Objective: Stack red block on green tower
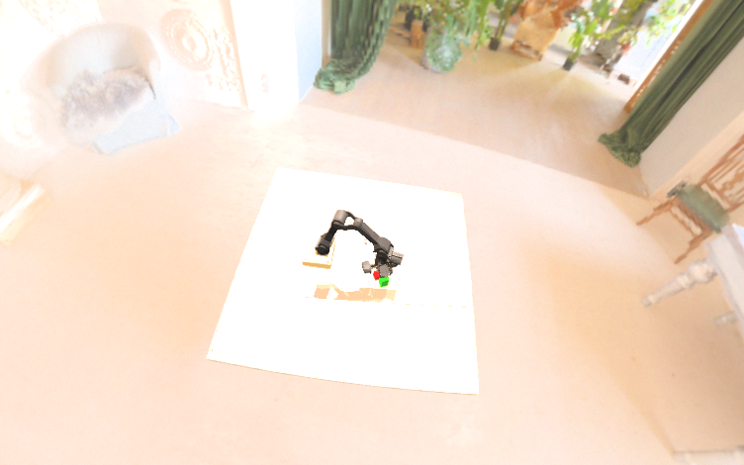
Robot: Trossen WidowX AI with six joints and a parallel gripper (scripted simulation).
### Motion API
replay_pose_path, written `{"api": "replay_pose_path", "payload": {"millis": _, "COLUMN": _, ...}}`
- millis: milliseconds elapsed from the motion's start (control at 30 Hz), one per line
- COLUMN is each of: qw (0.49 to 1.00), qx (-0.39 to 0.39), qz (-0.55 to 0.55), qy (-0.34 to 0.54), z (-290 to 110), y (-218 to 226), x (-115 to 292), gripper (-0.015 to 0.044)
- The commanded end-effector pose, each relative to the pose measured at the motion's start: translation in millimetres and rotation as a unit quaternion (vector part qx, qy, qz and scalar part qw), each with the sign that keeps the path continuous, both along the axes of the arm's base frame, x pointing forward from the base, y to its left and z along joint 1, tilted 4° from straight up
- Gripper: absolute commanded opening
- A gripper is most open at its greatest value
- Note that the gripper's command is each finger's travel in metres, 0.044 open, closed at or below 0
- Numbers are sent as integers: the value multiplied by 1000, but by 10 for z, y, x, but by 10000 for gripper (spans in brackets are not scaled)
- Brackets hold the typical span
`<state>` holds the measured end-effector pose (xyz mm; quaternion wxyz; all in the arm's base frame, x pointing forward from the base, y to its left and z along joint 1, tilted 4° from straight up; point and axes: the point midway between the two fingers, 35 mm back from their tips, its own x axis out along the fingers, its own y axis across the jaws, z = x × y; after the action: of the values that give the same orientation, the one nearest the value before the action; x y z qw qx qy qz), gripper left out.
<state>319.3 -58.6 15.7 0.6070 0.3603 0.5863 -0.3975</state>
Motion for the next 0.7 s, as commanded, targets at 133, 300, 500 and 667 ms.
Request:
{"api": "replay_pose_path", "payload": {"millis": 133, "qw": 1000, "qx": -1, "qz": 2, "qy": 2, "z": -143, "y": -13, "x": -13, "gripper": 440}}
{"api": "replay_pose_path", "payload": {"millis": 300, "qw": 1000, "qx": -1, "qz": 2, "qy": 2, "z": -224, "y": -18, "x": -18, "gripper": 440}}
{"api": "replay_pose_path", "payload": {"millis": 500, "qw": 1000, "qx": -1, "qz": 2, "qy": 2, "z": -279, "y": -21, "x": -23, "gripper": 440}}
{"api": "replay_pose_path", "payload": {"millis": 667, "qw": 1000, "qx": -1, "qz": 2, "qy": 2, "z": -279, "y": -21, "x": -23, "gripper": 440}}
